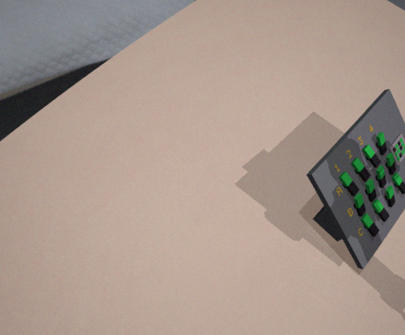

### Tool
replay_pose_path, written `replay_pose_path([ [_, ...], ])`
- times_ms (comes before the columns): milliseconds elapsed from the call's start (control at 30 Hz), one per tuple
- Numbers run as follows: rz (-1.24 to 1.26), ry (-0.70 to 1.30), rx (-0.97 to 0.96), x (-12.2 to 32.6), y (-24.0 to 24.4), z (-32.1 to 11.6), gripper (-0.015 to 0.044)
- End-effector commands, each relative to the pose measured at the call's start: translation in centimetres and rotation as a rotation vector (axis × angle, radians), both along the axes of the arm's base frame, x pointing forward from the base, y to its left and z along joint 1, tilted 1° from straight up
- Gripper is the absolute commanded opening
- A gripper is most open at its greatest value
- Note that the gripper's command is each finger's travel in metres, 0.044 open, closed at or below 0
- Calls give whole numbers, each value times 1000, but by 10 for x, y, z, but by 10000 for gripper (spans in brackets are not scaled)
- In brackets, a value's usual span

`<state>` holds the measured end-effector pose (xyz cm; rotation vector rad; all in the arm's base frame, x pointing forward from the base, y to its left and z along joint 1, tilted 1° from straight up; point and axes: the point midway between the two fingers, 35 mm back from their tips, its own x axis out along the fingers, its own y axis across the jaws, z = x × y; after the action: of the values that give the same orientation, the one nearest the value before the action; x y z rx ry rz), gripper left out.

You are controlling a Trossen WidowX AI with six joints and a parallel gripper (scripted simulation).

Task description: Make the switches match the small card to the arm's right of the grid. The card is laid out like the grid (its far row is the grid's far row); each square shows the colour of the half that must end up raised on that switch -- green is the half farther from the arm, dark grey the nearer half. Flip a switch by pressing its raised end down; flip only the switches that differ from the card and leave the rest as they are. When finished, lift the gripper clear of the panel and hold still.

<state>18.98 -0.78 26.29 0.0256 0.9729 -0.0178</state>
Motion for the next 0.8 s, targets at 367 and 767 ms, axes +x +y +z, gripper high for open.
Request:
replay_pose_path([
  [367,13,15,11,84,51,-68,85],
  [767,13,-12,10,103,51,-97,0],
])
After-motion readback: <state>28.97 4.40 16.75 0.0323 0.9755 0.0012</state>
